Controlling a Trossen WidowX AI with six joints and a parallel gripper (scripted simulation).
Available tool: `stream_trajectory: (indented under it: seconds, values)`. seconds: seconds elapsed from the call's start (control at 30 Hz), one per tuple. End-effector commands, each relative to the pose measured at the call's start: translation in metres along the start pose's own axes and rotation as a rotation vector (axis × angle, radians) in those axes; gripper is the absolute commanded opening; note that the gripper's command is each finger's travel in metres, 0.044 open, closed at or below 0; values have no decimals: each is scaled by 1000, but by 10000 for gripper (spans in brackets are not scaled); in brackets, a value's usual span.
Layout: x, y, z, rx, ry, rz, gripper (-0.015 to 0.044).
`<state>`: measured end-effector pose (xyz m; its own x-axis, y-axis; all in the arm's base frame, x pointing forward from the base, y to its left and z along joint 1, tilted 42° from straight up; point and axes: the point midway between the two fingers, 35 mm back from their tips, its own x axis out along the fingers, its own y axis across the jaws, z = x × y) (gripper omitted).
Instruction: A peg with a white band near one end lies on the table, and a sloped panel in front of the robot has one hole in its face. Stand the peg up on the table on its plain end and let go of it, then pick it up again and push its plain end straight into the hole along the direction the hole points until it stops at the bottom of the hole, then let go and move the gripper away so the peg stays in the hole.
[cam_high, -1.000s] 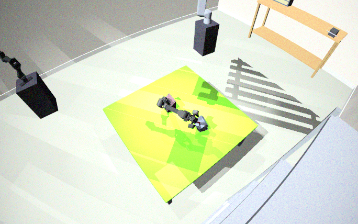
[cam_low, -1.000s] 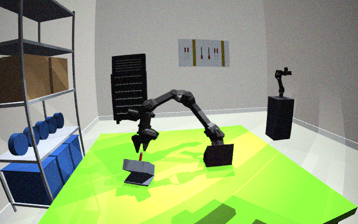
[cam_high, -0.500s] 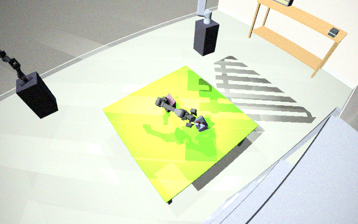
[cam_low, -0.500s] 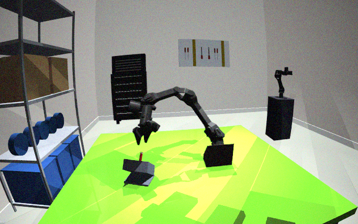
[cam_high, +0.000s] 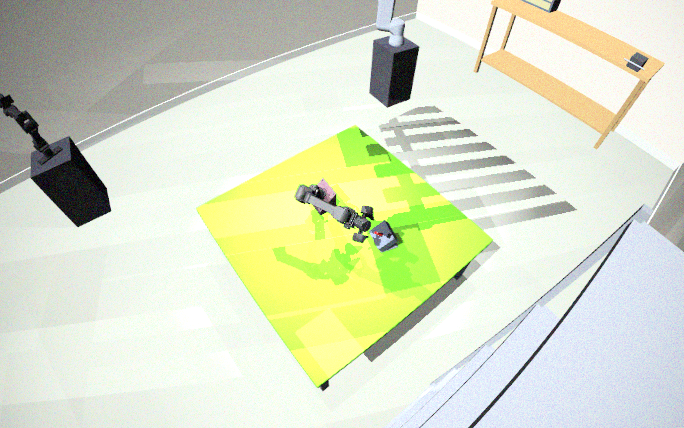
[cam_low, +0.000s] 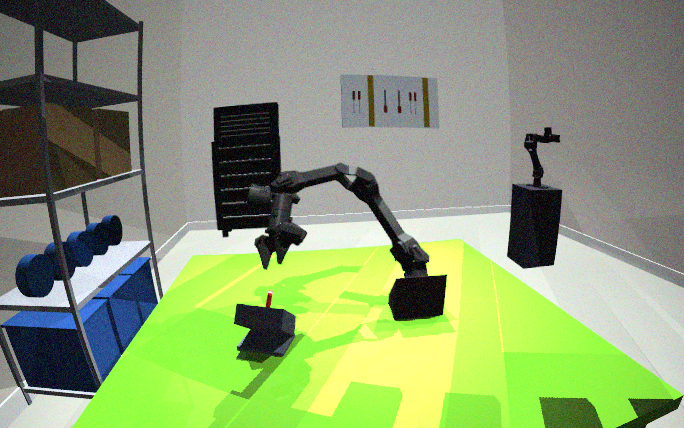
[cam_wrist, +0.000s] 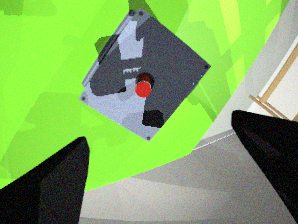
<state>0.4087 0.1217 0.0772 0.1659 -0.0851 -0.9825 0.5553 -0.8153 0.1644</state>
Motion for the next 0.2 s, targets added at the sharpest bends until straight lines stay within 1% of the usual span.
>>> stream_trajectory:
  seconds: [0.0,0.17]
  values:
    - [-2,0,0,5,2,-2,440]
    - [-2,0,0,5,2,-2,440]
